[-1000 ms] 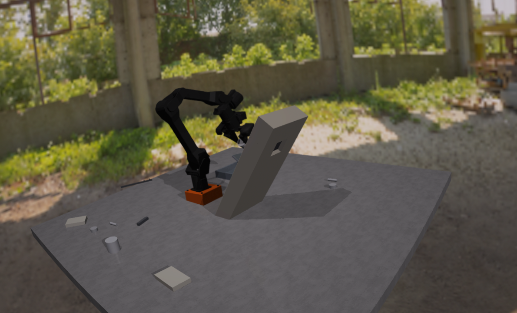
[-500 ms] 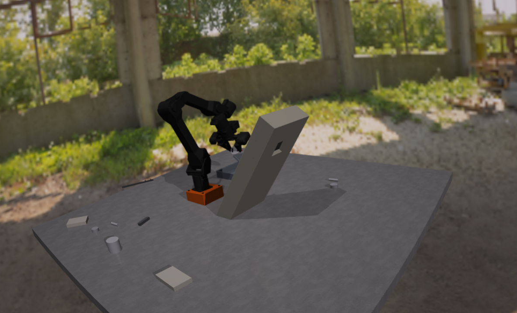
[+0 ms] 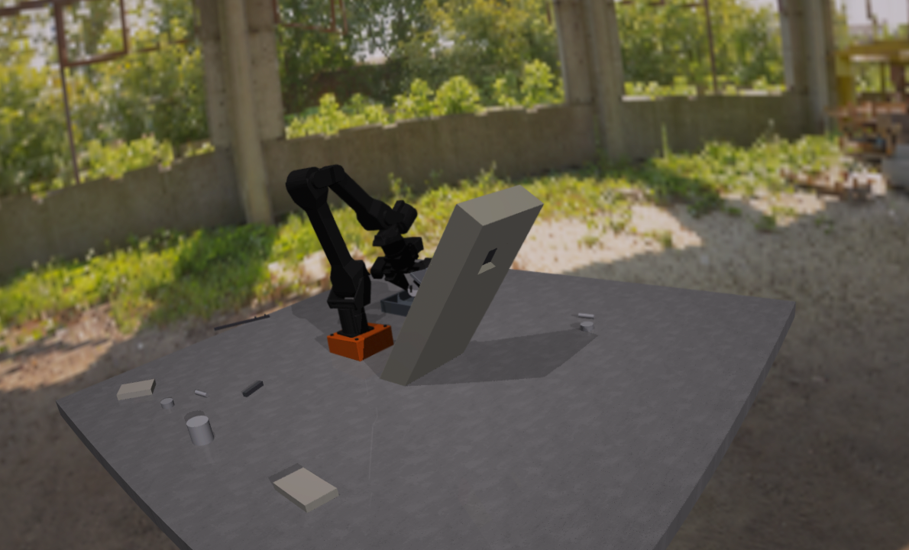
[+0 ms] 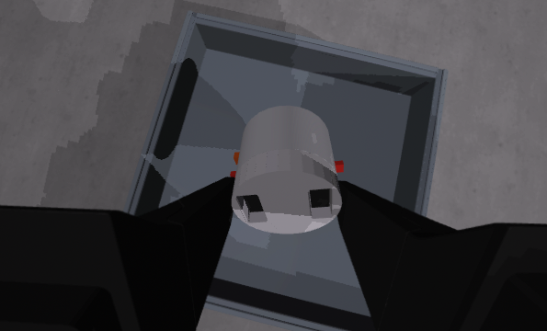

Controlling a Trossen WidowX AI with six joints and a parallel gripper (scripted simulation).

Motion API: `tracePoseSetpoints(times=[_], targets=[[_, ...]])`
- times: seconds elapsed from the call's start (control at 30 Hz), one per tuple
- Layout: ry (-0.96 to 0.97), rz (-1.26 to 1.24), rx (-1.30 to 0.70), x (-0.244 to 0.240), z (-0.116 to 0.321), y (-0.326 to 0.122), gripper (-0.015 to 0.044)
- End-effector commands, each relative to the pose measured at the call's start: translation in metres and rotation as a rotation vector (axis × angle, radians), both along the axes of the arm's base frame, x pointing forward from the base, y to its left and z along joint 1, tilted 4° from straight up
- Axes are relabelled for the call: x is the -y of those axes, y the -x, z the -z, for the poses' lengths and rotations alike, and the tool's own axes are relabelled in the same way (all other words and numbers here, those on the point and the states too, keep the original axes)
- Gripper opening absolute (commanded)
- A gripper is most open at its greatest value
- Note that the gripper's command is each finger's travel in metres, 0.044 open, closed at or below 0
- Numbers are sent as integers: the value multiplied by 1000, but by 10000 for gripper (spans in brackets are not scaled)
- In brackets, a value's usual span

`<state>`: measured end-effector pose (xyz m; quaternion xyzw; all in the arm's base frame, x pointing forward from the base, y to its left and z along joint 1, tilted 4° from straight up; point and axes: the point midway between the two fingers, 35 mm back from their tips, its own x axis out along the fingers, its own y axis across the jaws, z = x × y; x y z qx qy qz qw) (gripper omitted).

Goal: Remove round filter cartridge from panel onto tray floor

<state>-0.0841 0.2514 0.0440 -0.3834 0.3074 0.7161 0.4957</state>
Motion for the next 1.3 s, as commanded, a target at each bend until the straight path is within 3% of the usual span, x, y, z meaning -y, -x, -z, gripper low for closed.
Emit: tracePoseSetpoints(times=[0.0, 0.53, 0.67, 0.83, 1.27], targets=[[0, 0, 0, 0, 0, 0, 26], [0, 0, 0, 0, 0, 0, 440], [0, 0, 0, -1, -9, 0, 440], [2, 0, 1, 1, -67, -5, 440], [1, 6, 2, -2, -56, -4, 440]])
